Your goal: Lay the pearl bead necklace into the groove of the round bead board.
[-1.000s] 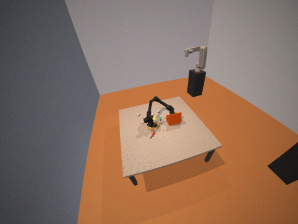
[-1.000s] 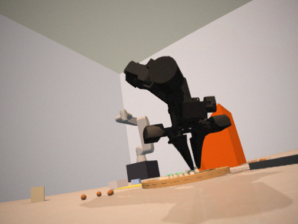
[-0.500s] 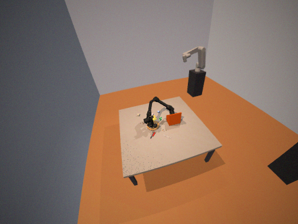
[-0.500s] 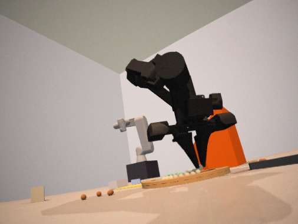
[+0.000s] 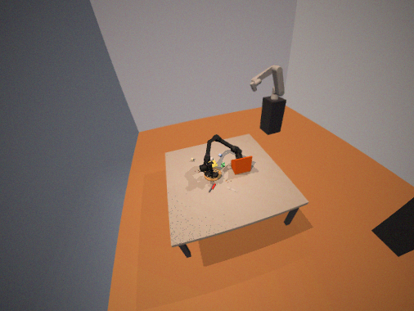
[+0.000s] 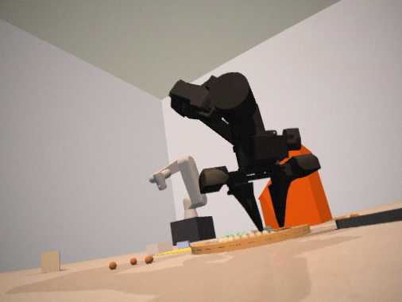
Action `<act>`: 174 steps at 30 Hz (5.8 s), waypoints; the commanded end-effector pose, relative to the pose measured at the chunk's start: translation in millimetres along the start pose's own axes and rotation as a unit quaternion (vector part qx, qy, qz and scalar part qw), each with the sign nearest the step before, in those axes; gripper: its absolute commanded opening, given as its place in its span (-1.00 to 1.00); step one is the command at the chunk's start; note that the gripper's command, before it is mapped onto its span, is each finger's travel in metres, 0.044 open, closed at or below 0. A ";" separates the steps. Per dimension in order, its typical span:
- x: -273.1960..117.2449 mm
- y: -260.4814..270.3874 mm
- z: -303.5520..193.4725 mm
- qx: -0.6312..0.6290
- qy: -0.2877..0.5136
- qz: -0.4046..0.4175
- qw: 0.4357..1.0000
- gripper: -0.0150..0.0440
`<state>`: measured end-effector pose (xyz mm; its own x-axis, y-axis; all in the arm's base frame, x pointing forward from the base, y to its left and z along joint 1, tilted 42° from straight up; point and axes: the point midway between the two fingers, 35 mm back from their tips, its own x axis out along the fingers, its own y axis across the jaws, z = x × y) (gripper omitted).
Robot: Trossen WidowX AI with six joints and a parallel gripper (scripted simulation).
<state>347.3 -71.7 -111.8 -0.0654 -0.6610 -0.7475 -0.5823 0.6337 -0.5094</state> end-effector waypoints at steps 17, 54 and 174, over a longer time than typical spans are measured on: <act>-5.2 0.6 -0.5 -0.003 0.000 0.001 1.000 1.00; -37.3 -5.6 0.4 0.393 0.000 0.001 0.920 -0.08; -0.7 -6.6 2.4 0.396 -0.001 0.002 0.918 0.49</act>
<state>353.0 -74.7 -109.5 -0.0646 -0.6580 -0.7503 0.1898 0.7300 -0.6566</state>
